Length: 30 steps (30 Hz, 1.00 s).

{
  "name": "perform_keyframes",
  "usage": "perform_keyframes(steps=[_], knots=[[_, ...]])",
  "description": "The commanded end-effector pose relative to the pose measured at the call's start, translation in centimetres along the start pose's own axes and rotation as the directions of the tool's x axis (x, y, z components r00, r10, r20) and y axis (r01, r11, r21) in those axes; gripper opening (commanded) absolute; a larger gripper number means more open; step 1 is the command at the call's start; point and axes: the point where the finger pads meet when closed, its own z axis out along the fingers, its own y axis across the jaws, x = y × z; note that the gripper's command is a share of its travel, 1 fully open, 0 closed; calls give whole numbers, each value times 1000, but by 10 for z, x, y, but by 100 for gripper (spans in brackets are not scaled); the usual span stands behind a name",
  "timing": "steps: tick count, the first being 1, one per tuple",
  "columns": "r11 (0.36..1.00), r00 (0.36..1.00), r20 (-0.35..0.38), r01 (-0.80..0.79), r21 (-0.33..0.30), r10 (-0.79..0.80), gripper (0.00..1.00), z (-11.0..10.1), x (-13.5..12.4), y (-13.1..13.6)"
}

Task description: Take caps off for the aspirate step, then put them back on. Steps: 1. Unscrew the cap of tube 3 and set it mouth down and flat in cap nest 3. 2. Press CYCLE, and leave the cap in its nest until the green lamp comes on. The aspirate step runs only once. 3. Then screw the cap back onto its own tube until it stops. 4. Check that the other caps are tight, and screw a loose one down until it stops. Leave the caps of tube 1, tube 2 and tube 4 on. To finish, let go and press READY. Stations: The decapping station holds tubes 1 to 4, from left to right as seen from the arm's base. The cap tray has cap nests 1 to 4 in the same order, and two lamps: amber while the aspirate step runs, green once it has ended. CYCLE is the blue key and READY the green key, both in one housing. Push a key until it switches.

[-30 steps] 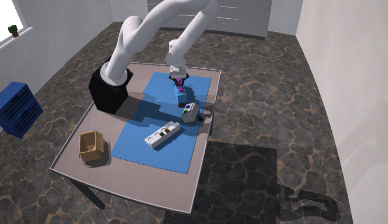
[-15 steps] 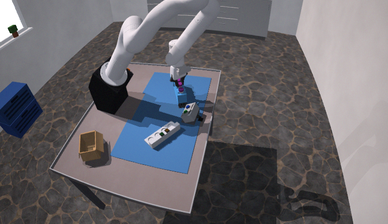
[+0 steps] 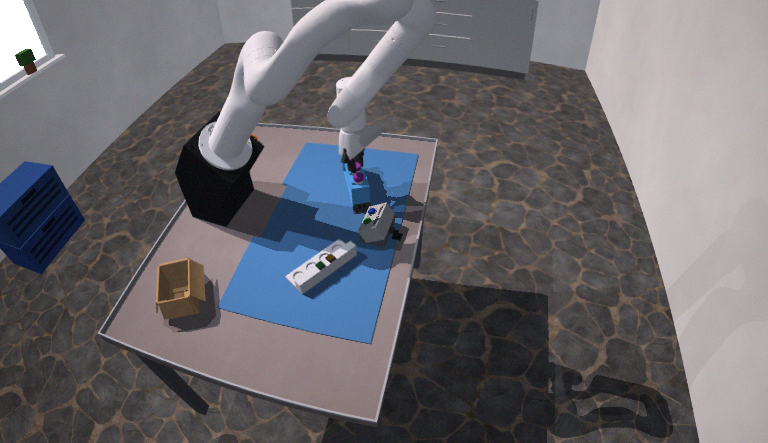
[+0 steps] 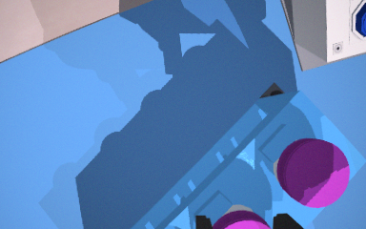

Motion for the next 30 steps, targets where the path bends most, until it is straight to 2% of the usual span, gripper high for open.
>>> perform_keyframes(steps=[1, 10, 13, 16, 20, 21, 23, 25, 27, 28, 29, 30], knots=[[1000, 1000, -2, 7, -8, -7, 46, 0, 0, 0], [1000, 1000, -2, 7, -8, -7, 46, 0, 0, 0], [971, 971, -4, -241, -8, 241, 46, 0, 0, 0], [947, 947, -4, -321, -7, 321, 46, 0, 0, 0], [881, 881, -5, -473, -7, 473, 46, 0, 0, 0], [844, 844, -6, -537, -7, 537, 46, 0, 0, 0], [844, 844, -6, -537, -7, 537, 46, 0, 0, 0], [746, 746, -7, -665, -7, 665, 46, 0, 0, 0], [736, 736, -7, -676, -5, 676, 46, 0, 0, 0], [678, 678, -7, -735, -4, 735, 46, 0, 0, 0], [678, 678, -7, -735, -4, 735, 46, 0, 0, 0], [614, 614, -8, -789, -4, 789, 46, 0, 0, 0]])
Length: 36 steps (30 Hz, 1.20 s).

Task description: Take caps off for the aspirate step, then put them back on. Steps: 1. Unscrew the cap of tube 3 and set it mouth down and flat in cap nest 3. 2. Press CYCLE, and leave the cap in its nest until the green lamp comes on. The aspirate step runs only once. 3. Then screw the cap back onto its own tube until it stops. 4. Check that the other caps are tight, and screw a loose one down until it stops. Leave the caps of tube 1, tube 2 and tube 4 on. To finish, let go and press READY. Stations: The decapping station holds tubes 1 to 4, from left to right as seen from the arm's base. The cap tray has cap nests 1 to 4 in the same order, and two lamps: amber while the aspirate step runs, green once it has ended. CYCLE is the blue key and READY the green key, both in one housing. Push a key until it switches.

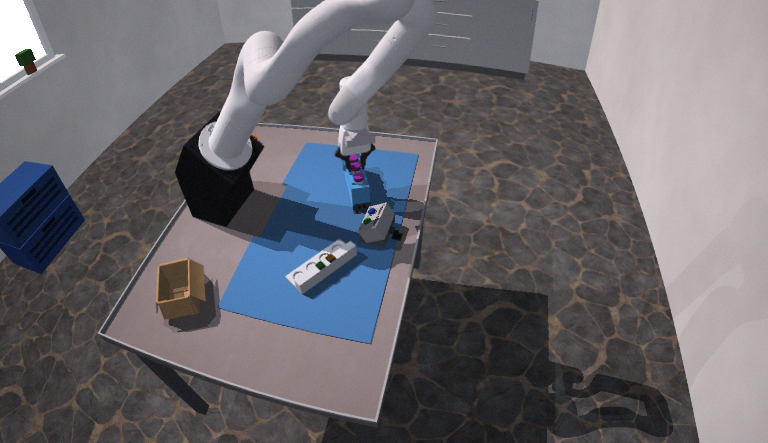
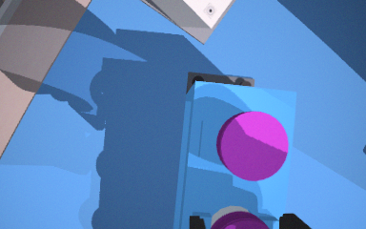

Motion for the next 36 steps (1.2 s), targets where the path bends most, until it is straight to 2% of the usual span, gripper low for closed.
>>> perform_keyframes(steps=[1, 3, 13, 14, 28, 32, 36], knots=[[973, 973, 20, -228, 30, 228, 46, 0, 0, 0], [937, 938, 23, -347, 27, 347, 46, 0, 0, 0], [935, 935, 24, -353, 27, 353, 46, 0, 0, 0], [935, 935, 24, -353, 27, 353, 0, 0, 0, 0], [935, 936, 24, -353, 27, 352, 0, 0, 0, 0], [987, 987, 18, -160, 32, 160, 0, 0, 0, 0], [999, 999, 11, 39, 35, -39, 0, 0, 0, 0]])
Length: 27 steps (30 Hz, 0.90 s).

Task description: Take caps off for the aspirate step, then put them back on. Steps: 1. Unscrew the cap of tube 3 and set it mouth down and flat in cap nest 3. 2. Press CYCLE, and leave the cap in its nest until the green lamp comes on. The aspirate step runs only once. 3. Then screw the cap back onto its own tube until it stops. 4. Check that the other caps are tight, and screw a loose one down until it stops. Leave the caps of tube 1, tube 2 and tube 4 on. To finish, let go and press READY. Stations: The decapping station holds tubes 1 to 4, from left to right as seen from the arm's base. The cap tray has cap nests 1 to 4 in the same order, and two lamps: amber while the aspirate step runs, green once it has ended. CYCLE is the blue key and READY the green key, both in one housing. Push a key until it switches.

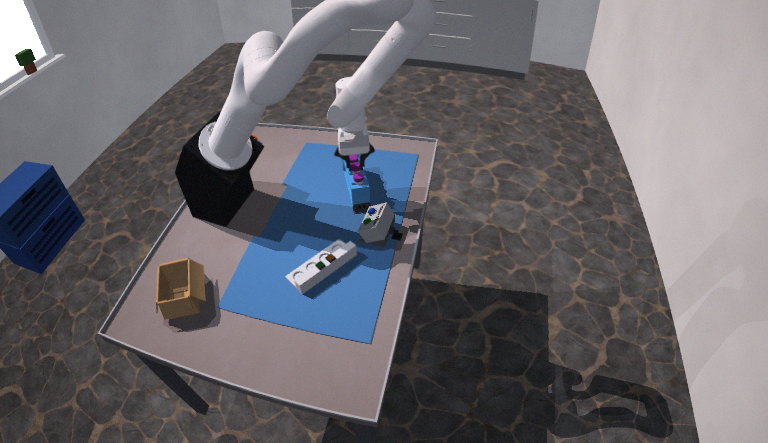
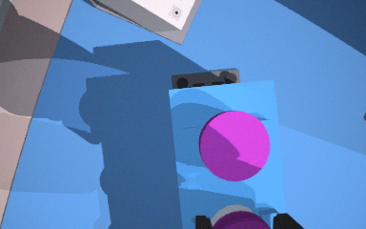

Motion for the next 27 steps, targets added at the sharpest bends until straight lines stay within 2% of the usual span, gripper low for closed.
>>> perform_keyframes(steps=[1, 3, 11, 12, 22, 23, 25, 27], knots=[[961, 961, -4, 275, -9, -275, 0, 0, 0, 0], [937, 937, -4, 350, -10, -350, 0, 0, 0, 0], [937, 937, -4, 350, -10, -350, 0, 0, 0, 0], [937, 937, -4, 350, -10, -350, 46, 0, 0, 0], [937, 937, -4, 350, -10, -350, 46, 0, 0, 0], [963, 963, -4, 271, -9, -271, 46, -1, 0, 0], [963, 963, -4, 271, -9, -271, 46, -1, 0, 0], [994, 994, -6, 107, -9, -107, 46, -2, 0, 0]])
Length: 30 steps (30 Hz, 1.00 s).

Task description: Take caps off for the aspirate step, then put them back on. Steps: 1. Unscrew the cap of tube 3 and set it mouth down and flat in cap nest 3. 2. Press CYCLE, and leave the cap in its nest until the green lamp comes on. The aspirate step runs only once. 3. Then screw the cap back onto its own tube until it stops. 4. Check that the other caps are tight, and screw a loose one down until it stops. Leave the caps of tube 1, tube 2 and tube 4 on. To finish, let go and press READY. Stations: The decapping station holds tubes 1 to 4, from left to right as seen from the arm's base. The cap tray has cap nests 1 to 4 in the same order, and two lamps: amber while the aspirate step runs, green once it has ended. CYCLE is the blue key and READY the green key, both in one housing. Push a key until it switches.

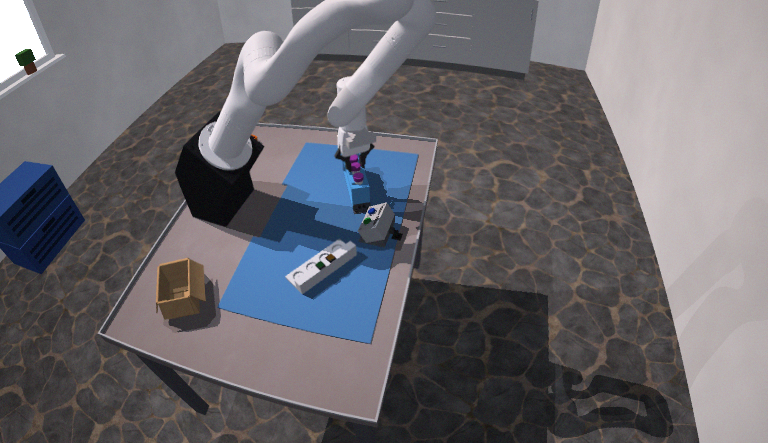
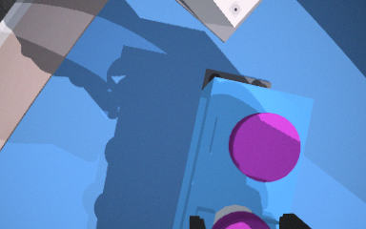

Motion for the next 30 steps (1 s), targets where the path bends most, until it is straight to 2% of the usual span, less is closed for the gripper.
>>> perform_keyframes(steps=[1, 18, 19, 30], knots=[[978, 978, 1, -207, 2, 207, 46, -2, 0, 0], [978, 978, 1, -207, 2, 207, 46, -7, -1, 0], [978, 978, 1, -207, 2, 207, 0, -7, -1, 0], [978, 978, 1, -207, 2, 207, 0, -7, -1, 0]])
